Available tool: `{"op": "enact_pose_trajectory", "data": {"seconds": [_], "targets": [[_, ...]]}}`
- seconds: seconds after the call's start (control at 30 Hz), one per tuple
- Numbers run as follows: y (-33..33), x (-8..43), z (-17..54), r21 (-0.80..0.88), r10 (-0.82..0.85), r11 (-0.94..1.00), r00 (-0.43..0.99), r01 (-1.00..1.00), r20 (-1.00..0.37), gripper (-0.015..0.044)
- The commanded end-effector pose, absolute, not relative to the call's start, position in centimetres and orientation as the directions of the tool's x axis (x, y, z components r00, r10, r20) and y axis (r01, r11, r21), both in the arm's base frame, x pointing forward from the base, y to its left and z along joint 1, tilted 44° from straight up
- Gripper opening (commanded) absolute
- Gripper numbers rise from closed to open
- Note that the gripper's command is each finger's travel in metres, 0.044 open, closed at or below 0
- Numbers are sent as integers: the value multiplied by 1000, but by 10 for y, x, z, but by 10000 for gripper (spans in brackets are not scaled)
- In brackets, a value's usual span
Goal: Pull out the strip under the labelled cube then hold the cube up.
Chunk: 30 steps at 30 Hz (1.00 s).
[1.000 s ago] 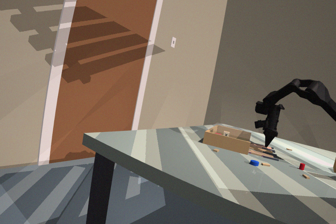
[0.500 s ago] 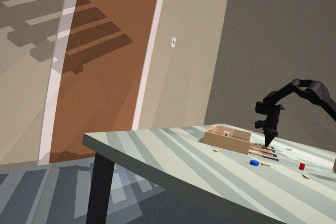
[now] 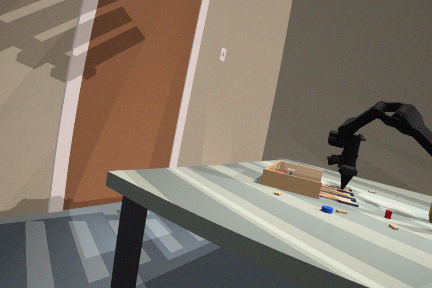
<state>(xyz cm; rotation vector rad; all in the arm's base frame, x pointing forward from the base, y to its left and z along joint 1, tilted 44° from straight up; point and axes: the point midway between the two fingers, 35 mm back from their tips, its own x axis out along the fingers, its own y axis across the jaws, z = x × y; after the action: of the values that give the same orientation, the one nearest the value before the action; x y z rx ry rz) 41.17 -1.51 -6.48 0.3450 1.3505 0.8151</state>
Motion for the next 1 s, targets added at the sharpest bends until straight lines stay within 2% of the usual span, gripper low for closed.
{"op": "enact_pose_trajectory", "data": {"seconds": [0.0, 0.97], "targets": [[-13, 412, -66, 656, 693, 685, 4, -316, -721, 0], [-13, 410, -69, 657, 693, 685, 4, -316, -721, 0]]}}
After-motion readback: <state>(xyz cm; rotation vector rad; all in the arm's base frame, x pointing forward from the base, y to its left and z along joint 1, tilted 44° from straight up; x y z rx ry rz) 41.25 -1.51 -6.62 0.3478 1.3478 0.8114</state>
